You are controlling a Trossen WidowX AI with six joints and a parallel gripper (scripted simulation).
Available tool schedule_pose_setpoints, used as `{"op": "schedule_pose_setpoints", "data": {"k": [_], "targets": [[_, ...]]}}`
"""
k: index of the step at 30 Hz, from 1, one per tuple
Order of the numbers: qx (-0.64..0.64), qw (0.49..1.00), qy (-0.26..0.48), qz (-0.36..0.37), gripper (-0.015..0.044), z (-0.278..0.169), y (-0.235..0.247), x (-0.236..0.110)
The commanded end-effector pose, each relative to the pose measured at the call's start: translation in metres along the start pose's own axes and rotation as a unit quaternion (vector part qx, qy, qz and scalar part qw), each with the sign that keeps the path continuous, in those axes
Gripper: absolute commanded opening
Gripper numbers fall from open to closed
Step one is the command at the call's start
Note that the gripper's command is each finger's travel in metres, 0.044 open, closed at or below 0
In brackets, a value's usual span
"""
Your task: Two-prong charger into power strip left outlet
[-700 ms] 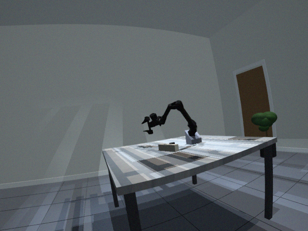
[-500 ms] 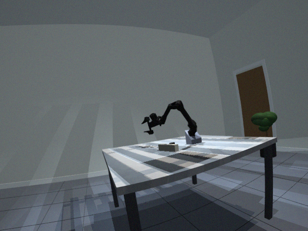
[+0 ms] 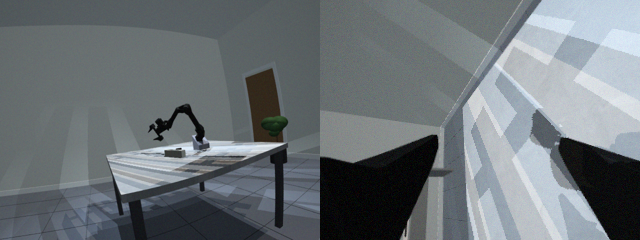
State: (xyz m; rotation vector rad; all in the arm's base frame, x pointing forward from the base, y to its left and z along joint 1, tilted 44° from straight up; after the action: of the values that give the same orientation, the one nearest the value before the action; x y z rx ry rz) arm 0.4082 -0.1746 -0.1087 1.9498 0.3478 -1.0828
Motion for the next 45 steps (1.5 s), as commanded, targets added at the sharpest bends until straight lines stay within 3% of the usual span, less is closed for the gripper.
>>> {"op": "schedule_pose_setpoints", "data": {"k": [1, 22, 45], "targets": [[-0.048, 0.998, 0.005, -0.027, 0.0440, -0.002, -0.010, -0.003], [-0.283, 0.945, 0.064, -0.150, 0.0440, -0.008, -0.057, -0.027], [-0.492, 0.815, 0.192, -0.239, 0.0440, -0.017, -0.104, -0.069]]}}
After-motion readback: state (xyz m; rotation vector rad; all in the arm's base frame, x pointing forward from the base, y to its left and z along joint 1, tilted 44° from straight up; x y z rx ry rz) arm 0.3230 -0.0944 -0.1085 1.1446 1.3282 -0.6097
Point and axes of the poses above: the point midway between the two fingers, 35 mm back from their tips, its own x axis out along the fingers, its own y axis across the jaws, z = x × y, the point moved 1 cm from there along -x, back along the fingers, and after that the axes turned 1 degree about x, right-handed, at the moved point
